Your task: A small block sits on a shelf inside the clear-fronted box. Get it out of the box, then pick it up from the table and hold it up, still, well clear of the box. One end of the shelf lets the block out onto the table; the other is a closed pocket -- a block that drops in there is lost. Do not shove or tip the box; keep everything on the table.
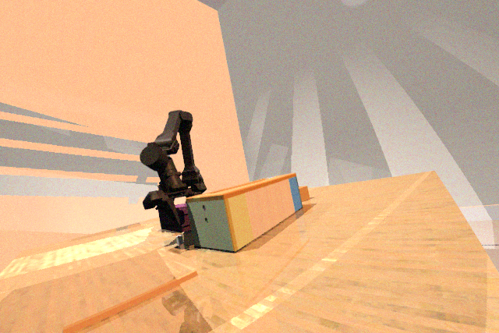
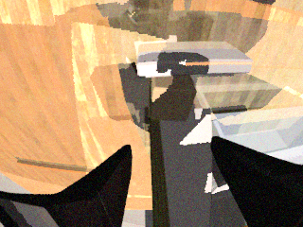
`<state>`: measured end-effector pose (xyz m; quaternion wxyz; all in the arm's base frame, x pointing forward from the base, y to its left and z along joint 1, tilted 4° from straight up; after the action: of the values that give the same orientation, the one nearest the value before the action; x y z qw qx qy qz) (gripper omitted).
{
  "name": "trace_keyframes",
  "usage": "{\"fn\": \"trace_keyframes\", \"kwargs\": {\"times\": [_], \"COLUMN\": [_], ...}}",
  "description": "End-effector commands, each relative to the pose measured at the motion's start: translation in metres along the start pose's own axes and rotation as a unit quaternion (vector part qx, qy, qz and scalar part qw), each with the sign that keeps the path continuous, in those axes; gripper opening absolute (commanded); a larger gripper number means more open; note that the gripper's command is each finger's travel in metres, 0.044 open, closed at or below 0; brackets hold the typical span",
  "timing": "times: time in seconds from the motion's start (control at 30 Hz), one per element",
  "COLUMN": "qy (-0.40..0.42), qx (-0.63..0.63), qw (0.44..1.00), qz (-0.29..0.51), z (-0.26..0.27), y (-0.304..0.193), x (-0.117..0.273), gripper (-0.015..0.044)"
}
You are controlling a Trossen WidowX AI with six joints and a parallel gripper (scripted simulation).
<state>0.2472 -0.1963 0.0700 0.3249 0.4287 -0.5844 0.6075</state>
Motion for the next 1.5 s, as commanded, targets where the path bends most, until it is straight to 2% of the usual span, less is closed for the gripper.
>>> {"fn": "trace_keyframes", "kwargs": {"times": [0.0,0.97,1.23,1.33,1.4,1.47], "qy": [-0.003,-0.003,-0.003,-0.003,-0.003,-0.003], "qx": [-0.004,-0.004,-0.004,-0.004,-0.004,-0.003], "qw": [1.0,1.0,1.0,1.0,1.0,1.0], "qz": [-0.001,-0.001,-0.001,-0.001,-0.001,-0.001], "z": [-0.001,-0.005,-0.005,-0.005,-0.004,-0.003], "y": [0.004,0.02,0.02,0.02,0.018,0.013], "x": [-0.009,-0.049,-0.049,-0.049,-0.046,-0.036], "gripper": [0.0285,0.0285,0.0075,0.0055,0.0003,0.0]}}
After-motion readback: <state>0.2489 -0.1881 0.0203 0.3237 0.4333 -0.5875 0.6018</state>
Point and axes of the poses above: the point midway between the two fingers, 35 mm back from their tips, its own x axis back along the fingers, its own z axis across the jaws, y = z × x, the point moved 7 cm from there along x, back along the fingers, and after that the axes turned 1 degree about -x, right-handed, at the moved point
